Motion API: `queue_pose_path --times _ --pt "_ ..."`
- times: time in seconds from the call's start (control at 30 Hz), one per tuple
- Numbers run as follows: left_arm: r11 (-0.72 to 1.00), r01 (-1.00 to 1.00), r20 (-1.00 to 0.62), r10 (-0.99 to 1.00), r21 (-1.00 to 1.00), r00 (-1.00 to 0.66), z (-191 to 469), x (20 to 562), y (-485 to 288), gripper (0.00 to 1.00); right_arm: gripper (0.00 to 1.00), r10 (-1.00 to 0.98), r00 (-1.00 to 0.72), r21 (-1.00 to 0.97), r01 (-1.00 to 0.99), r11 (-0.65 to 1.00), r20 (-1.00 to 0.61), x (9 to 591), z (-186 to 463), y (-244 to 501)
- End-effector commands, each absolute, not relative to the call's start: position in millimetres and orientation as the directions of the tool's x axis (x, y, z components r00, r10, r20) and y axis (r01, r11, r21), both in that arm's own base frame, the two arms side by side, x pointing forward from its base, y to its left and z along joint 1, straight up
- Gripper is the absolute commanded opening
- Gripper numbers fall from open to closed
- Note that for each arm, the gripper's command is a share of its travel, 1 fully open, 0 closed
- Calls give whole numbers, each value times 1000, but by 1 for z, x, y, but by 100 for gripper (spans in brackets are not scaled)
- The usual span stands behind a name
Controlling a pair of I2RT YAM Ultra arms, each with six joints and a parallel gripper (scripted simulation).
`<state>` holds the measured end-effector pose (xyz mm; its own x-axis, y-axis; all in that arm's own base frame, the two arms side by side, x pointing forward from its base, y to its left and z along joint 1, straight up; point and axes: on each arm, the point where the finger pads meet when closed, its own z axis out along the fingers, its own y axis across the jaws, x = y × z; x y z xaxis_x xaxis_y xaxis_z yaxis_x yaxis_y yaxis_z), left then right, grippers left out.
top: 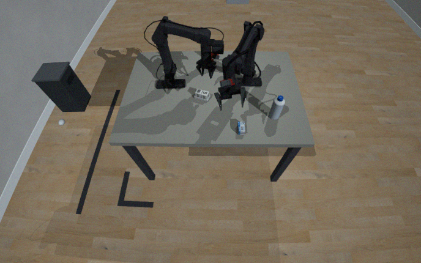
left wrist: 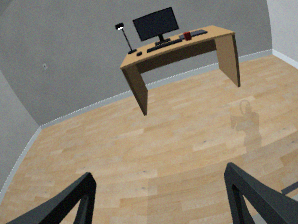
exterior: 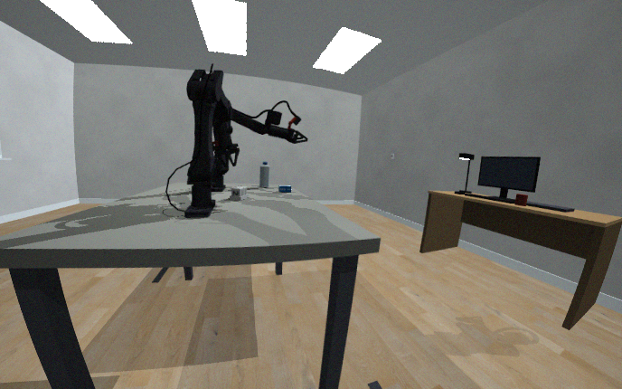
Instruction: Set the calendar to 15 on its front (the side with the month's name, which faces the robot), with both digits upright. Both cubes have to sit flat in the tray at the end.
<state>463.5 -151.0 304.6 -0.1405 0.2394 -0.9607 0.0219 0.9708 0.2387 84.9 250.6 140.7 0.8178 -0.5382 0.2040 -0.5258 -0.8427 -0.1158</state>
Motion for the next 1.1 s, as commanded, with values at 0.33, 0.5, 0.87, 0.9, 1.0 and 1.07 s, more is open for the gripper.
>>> queue_pose_path --times 0.33,0.5,0.87,0.9,1.0,1.07 --pt "997 39 -995 62 60 -78 370 425 -53 100 64 -954 296 -104 -949 -299 45 107 102 251" --pt "999 42 -997 37 35 -64 379 414 -39 100 64 -991 131 -84 -988 -132 15 112 94 250" --pt "1000 14 -1000 -9 -9 -8 405 380 -1 100 64 -935 -355 -1 -935 355 -23 132 71 243" --pt "1000 -1 -1000 -8 -8 -4 406 379 2 100 64 -926 -376 3 -927 376 -24 133 70 242" --pt "1000 -4 -1000 0 0 11 410 379 3 100 64 -920 -391 5 -920 391 -28 134 70 241" --pt "1000 -6 -1000 0 0 12 410 378 3 100 64 -910 -413 9 -911 413 -18 136 67 239"
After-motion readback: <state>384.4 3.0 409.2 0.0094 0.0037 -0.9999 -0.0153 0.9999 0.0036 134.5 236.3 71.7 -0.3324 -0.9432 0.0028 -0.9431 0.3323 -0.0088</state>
